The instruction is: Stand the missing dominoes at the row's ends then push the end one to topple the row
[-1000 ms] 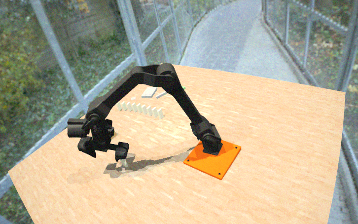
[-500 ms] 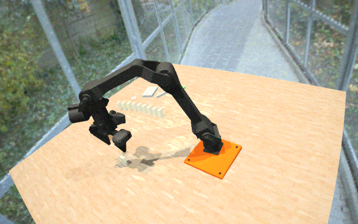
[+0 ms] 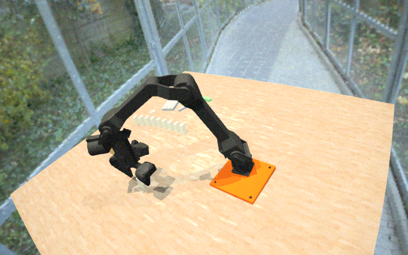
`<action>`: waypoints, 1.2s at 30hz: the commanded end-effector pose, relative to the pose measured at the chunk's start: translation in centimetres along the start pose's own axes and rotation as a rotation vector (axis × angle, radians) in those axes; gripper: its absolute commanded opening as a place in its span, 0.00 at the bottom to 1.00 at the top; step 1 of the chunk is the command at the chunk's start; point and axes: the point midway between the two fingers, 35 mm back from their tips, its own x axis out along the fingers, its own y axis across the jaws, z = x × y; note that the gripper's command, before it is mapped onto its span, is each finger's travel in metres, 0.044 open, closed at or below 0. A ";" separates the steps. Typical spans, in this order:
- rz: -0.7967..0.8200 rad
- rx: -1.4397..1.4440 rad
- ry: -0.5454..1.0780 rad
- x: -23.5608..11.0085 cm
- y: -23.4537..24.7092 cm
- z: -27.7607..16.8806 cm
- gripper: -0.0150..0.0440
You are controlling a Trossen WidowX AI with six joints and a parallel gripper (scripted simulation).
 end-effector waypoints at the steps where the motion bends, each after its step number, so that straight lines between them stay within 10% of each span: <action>1: 0.002 0.003 0.005 0.5 -0.1 0.0 1.00; 9: 0.002 0.003 0.005 1.6 -0.1 0.0 1.00; 22: 0.002 0.003 0.005 1.6 -0.1 0.0 0.44; 36: 0.004 0.002 0.005 -2.7 0.6 -0.4 0.44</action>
